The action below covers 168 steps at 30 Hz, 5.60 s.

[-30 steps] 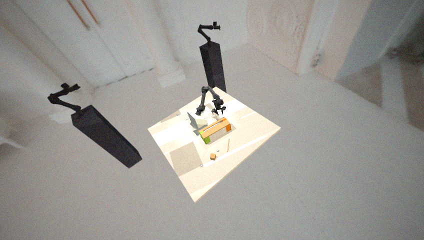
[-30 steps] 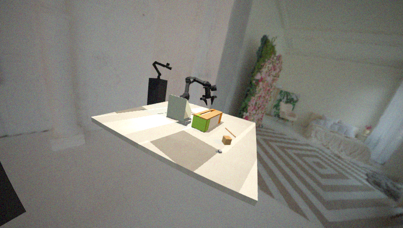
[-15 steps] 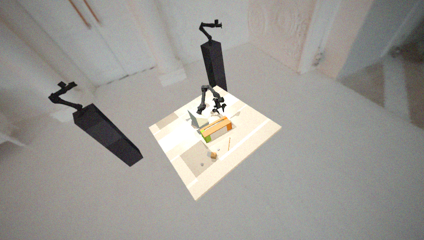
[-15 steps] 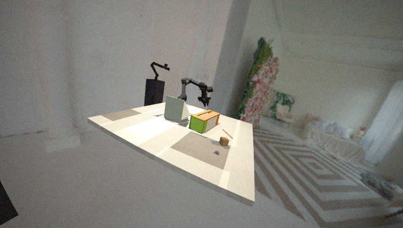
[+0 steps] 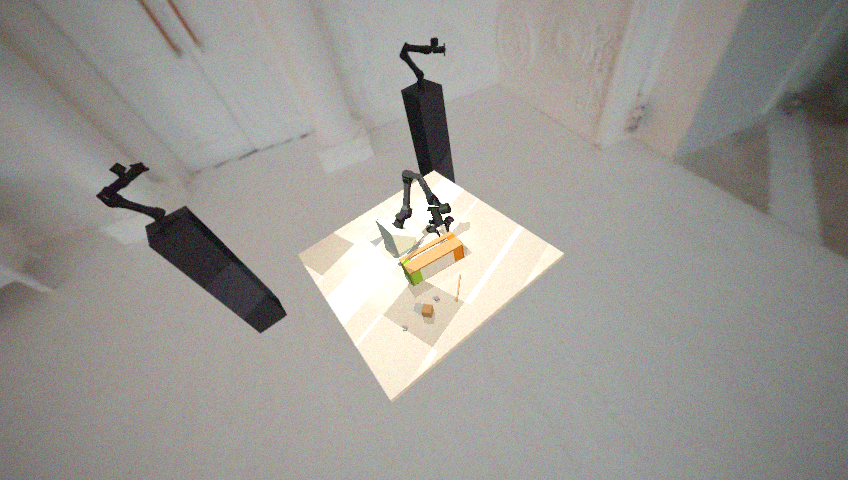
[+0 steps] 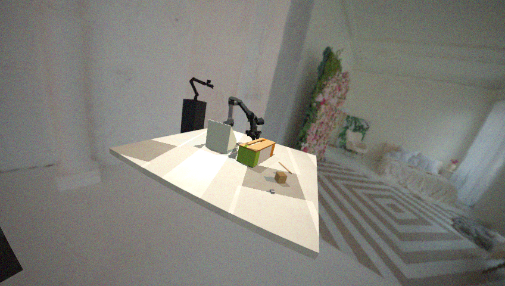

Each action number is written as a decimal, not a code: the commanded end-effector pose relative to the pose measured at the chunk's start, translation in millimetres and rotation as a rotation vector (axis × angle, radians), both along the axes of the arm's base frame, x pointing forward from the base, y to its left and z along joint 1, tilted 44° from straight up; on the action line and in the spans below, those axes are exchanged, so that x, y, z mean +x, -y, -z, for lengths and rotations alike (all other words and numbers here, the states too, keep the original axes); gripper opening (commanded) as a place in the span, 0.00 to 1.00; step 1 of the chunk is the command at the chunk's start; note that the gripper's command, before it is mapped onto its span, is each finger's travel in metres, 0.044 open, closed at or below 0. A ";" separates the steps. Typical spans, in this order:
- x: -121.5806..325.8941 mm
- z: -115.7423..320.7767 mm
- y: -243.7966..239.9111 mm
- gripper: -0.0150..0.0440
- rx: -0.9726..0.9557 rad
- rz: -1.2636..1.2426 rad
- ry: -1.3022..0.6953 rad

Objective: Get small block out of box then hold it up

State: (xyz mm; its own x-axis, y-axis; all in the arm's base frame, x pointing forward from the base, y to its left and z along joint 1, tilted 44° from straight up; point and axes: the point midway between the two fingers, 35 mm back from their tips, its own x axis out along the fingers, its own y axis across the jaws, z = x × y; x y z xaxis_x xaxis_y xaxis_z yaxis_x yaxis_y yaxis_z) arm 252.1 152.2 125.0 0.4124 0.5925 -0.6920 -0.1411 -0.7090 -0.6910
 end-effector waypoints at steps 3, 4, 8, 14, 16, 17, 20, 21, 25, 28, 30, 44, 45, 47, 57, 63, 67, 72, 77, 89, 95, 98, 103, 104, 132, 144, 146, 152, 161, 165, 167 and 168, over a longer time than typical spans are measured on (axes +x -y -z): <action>-0.4 7.2 -6.5 0.74 0.005 0.015 0.005; -0.1 8.1 -7.4 0.74 0.005 0.015 0.005; 1.3 12.7 -12.0 0.74 0.005 0.014 0.004; 3.0 19.5 -18.9 0.74 0.004 0.014 0.004; 3.4 21.8 -21.2 0.74 0.004 0.014 0.004; 3.6 22.9 -22.4 0.74 0.004 0.014 0.004; 4.1 26.4 -25.9 0.74 0.005 0.014 0.004; 4.2 27.5 -27.1 0.74 0.005 0.014 0.004; 4.6 32.1 -31.7 0.74 0.005 0.014 0.004; 4.8 35.5 -35.2 0.74 0.005 0.014 0.004; 4.8 37.8 -37.5 0.74 0.006 0.014 0.004; 4.2 48.6 -48.5 0.60 0.008 0.015 0.004; 4.2 48.6 -48.5 0.56 0.008 0.015 0.004; 4.2 48.6 -48.5 0.47 0.008 0.015 0.004; 6.3 34.4 -34.9 0.25 0.005 0.013 0.005; 4.9 9.3 -10.8 0.25 0.004 0.010 0.009; 3.6 3.1 -5.0 0.25 0.005 0.010 0.010; 3.4 4.0 -2.1 0.25 0.046 0.077 -0.055; 2.9 5.6 3.6 0.25 0.128 0.212 -0.186; 1.1 8.6 16.6 0.25 0.322 0.539 -0.499; 0.0 9.6 22.3 0.25 0.415 0.698 -0.651; -0.6 9.9 25.0 0.25 0.461 0.778 -0.727; -1.7 10.6 30.2 0.25 0.540 0.918 -0.859; -1.9 10.7 31.2 0.25 0.556 0.946 -0.885; -9.6 10.3 57.6 0.25 0.985 1.737 -1.638; -13.2 8.2 67.8 0.25 1.153 2.075 -1.974; -13.8 7.8 69.4 0.25 1.179 2.131 -2.032; -15.5 6.3 74.2 0.25 1.254 2.298 -2.207; -18.0 3.5 81.3 0.25 1.349 2.546 -2.482; -19.1 2.2 84.4 0.25 1.382 2.655 -2.610; -19.6 1.4 85.9 0.25 1.395 2.709 -2.675; -19.9 1.0 86.7 0.25 1.401 2.736 -2.709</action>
State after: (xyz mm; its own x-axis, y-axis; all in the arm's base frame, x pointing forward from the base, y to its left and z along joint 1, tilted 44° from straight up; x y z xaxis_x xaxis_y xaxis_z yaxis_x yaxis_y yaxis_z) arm 233.1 67.6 122.1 0.3456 0.7184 -0.6037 0.7410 0.1858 0.6453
